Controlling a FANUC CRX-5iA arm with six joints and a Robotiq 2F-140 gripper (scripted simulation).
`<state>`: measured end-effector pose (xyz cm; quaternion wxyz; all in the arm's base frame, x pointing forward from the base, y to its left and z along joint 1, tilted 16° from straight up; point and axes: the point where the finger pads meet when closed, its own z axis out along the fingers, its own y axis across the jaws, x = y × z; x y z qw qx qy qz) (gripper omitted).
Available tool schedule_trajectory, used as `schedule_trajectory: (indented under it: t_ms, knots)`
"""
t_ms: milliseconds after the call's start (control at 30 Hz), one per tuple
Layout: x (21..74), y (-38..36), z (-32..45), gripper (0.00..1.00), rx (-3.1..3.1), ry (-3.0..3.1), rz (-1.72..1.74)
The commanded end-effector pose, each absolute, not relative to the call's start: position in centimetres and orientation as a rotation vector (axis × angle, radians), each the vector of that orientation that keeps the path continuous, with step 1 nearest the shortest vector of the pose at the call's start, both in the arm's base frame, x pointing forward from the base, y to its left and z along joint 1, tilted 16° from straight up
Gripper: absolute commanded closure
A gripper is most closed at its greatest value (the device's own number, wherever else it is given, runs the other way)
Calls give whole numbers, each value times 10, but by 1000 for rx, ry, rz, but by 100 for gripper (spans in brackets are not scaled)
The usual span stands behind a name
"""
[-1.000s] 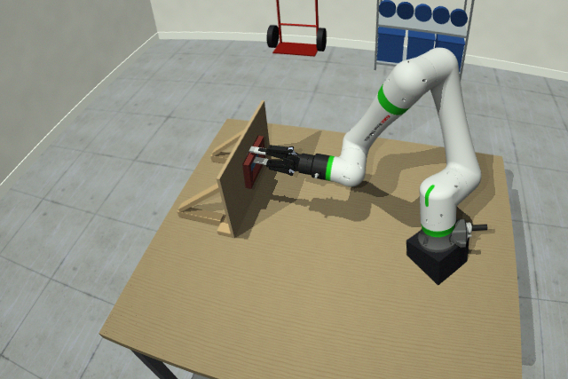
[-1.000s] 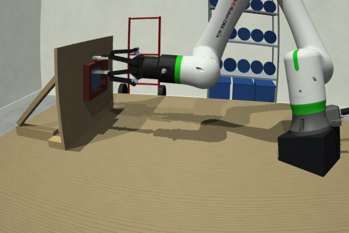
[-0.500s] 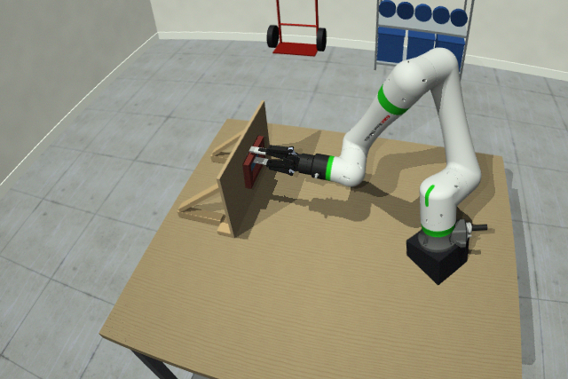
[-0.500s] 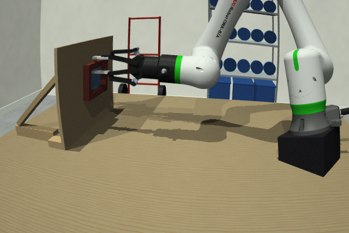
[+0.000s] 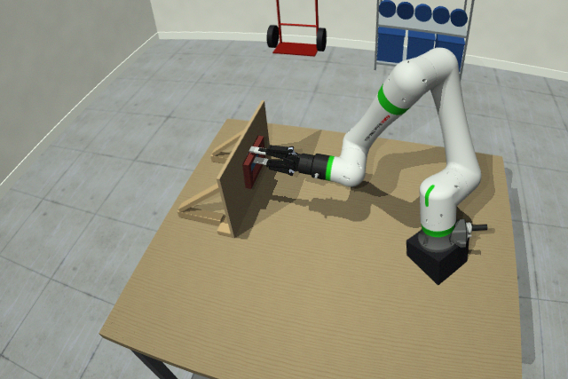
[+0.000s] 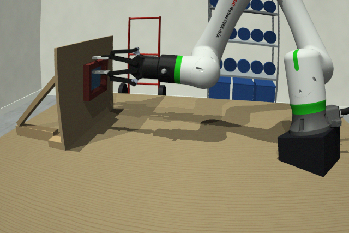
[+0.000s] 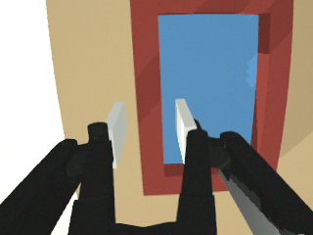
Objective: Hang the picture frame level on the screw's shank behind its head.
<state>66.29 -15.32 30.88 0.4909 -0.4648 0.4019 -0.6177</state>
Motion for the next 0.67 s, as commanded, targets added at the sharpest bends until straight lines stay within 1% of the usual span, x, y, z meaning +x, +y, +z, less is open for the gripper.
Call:
schedule_trajectory:
  t_ms: [0, 633]
  knots:
    - [663, -153, 309, 71, -1128, 975, -1500]
    - [652, -153, 306, 71, -1128, 975, -1500]
